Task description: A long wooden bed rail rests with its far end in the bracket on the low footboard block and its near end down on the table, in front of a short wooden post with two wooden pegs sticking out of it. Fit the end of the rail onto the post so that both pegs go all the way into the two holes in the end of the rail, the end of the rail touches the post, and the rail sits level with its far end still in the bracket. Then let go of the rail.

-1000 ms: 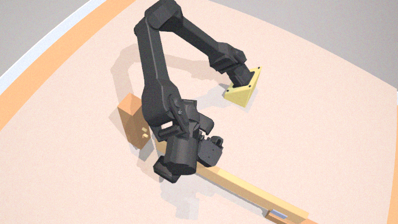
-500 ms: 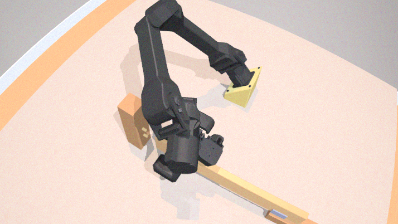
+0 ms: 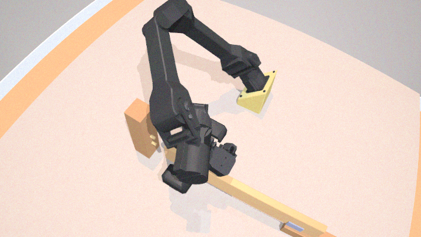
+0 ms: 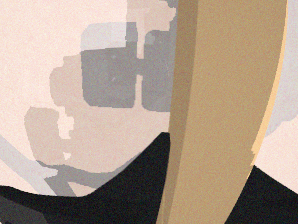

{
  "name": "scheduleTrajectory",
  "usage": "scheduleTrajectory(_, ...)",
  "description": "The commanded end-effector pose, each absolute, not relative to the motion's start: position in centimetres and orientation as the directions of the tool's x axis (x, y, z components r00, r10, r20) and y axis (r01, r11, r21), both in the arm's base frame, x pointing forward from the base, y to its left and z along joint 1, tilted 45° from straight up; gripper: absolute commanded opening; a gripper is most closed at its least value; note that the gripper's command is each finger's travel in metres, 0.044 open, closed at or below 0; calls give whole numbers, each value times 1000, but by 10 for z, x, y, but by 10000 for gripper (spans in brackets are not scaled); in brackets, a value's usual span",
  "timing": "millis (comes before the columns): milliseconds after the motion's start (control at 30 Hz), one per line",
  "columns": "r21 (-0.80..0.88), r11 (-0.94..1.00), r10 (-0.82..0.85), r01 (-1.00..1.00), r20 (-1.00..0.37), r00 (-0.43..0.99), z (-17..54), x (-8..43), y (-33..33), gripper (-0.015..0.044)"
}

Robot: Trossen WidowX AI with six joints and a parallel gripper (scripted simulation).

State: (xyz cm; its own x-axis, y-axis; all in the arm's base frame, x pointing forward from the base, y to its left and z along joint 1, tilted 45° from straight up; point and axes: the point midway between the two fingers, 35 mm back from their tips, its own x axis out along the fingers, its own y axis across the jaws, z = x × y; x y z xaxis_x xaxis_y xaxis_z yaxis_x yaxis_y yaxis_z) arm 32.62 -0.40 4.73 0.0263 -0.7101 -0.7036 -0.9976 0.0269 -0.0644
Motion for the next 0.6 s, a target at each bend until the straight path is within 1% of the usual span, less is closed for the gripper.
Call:
scheduleTrajectory(0,-66,28,-704,-997,-710,28,45,326,-3,0)
scheduleTrajectory(567,-66,28,-704,-997,-710,28,47,324,-1,0)
